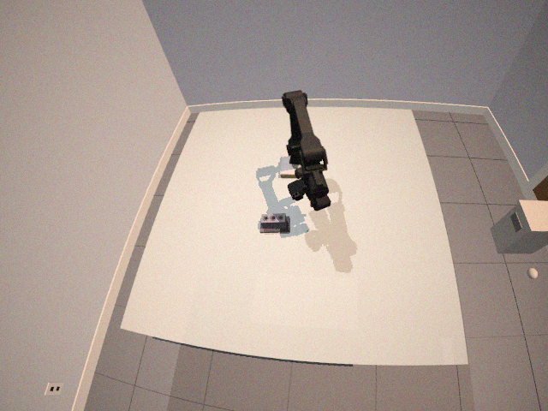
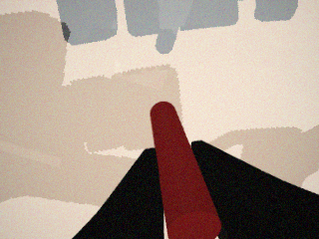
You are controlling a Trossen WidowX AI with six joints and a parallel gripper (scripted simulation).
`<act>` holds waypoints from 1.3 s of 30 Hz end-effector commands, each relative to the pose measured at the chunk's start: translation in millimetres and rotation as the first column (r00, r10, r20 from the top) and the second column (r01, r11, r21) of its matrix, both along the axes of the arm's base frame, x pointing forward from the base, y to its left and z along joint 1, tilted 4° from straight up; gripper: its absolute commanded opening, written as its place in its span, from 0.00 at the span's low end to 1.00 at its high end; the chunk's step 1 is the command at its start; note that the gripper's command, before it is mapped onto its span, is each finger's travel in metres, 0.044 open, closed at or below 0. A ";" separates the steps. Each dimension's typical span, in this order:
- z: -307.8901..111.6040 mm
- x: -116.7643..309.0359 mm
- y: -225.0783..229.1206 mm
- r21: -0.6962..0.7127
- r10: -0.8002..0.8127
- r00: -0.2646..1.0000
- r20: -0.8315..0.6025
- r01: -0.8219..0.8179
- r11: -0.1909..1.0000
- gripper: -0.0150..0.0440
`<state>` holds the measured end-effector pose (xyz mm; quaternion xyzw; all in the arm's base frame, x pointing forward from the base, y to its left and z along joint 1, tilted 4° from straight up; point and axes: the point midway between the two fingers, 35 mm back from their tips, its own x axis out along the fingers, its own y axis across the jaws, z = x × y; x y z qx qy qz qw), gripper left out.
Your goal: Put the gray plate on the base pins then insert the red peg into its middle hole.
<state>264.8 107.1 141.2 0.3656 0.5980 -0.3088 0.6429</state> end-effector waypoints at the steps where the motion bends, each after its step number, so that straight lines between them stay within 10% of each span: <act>1: -0.4 5.8 -6.6 0.002 0.004 1.000 -0.007 -0.004 1.000 0.25; 39: 3.3 58.7 -102.8 -0.011 0.018 1.000 -0.006 -0.018 1.000 0.25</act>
